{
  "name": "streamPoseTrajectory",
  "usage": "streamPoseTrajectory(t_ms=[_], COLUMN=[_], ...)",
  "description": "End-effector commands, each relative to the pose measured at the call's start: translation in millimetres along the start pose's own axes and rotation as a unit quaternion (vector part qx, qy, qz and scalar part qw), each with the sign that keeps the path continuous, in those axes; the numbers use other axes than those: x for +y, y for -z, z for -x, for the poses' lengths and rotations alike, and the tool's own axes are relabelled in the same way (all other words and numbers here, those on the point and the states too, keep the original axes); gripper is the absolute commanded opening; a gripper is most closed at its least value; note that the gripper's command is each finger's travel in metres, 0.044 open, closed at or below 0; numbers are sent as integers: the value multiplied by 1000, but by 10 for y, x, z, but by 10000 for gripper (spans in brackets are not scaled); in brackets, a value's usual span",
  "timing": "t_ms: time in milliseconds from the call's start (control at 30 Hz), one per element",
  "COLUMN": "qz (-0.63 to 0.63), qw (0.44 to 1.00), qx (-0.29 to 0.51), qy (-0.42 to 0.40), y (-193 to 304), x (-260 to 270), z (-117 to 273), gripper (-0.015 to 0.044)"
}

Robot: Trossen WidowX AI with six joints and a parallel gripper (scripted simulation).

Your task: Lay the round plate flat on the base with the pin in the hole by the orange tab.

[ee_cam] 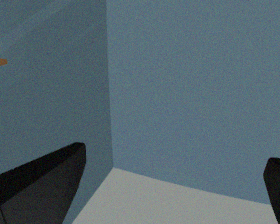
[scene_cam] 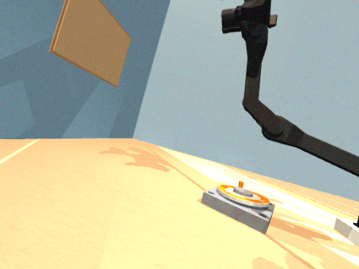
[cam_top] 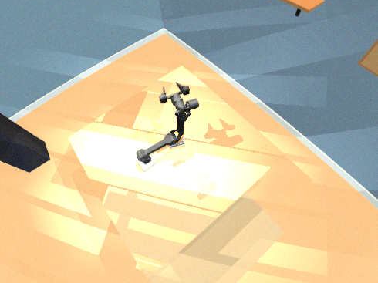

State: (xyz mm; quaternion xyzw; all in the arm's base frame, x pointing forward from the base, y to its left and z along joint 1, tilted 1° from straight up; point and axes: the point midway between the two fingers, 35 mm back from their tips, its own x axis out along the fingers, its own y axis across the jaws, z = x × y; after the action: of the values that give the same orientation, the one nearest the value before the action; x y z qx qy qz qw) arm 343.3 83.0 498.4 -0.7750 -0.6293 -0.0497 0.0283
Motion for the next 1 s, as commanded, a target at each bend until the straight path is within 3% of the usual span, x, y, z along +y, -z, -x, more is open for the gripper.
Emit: streamPoseTrajectory(t_ms=[0, 233, 333, 467, 600, 767, 833, 967], qz=[4, 226, 265, 404, 496, 667, 685, 771], qw=[1000, 965, 951, 891, 838, 703, 686, 582], qx=[3, 54, 59, 47, 39, -30, -42, -116], qy=[-3, -120, -147, -203, -222, -243, -243, -230], y=[21, 707, 859, 1122, 1208, 1223, 1205, 1025], x=[-7, -530, -734, -1262, -1573, -2175, -2236, -2481], z=[19, 676, 783, 914, 895, 627, 572, 198], gripper=[374, 190, 111, 6, 0, 0, 0, 0])
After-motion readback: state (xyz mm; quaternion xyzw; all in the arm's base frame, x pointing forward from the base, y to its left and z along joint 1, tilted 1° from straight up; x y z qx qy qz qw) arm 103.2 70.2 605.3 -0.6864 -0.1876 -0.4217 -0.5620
